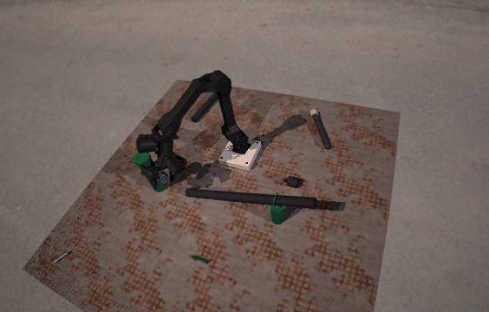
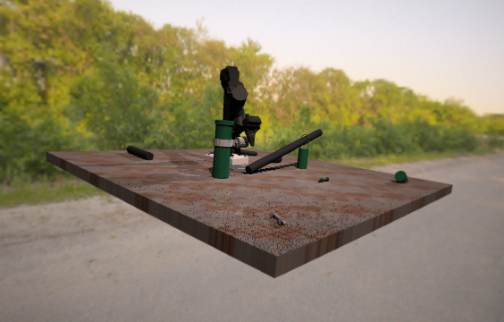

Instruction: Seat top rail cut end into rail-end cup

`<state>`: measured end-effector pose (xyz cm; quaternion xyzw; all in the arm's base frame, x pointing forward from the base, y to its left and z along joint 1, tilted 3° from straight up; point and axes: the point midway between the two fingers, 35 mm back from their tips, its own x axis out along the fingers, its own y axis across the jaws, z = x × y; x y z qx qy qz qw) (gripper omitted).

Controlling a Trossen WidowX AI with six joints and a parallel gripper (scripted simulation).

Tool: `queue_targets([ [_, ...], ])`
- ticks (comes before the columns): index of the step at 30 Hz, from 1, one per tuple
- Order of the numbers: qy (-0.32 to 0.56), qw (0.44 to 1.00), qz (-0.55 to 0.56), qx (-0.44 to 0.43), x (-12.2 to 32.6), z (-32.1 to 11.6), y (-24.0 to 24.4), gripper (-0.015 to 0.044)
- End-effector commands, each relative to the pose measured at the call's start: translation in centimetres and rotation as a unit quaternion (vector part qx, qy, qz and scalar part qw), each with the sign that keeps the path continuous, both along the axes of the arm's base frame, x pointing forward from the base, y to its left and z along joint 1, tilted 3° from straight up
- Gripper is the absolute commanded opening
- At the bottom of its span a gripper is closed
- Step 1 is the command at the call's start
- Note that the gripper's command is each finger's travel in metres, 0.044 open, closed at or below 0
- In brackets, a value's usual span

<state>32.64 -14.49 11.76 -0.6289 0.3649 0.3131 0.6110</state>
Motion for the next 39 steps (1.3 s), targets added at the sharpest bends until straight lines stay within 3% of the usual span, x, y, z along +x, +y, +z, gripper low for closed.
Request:
queue_targets([
  [1,0.003,1.000,-0.003,0.001,-0.1,-0.3,0.0,0.0361],
  [10,0.003,1.000,-0.003,0.001,-0.1,-0.3,0.0,0.0125],
  [14,0.003,1.000,-0.003,0.001,-0.1,-0.3,0.0,0.0098],
  [18,0.003,1.000,0.011,0.000,-0.3,-0.3,0.0,0.0000],
  [39,0.006,0.998,0.057,-0.002,-1.2,-0.4,0.0,0.0000],
])
